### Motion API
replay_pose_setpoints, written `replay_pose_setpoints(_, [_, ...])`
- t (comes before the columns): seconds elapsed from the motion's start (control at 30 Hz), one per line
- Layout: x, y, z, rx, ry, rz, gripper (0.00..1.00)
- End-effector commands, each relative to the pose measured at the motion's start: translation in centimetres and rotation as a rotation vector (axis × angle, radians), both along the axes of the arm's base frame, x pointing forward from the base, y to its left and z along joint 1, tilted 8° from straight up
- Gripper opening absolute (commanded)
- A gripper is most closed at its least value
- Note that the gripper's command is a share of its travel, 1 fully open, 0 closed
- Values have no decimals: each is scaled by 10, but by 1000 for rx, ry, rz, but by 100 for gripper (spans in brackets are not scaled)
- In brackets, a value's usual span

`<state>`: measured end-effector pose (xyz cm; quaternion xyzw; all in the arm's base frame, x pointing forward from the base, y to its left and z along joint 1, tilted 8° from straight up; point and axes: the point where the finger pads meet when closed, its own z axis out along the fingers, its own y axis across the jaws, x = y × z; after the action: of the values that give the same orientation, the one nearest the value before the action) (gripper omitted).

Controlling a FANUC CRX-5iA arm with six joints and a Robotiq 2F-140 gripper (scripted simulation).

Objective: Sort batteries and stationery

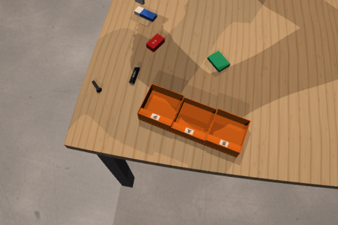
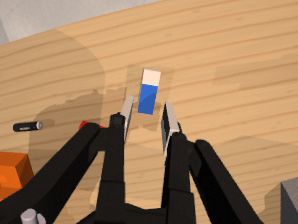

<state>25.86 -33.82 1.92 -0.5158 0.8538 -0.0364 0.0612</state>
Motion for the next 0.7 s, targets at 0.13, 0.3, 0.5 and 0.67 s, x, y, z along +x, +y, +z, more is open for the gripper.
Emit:
replay_pose_setpoints(0.13, [0, 0, 0, 0, 0, 0, 31])
replay_pose_setpoints(0.3, [0, 0, 0, 0, 0, 0, 31])
replay_pose_setpoints(0.5, [2, 0, -12, 0, 0, 0, 31])
replay_pose_setpoints(0.67, [4, 0, -28, 0, 0, 0, 31])
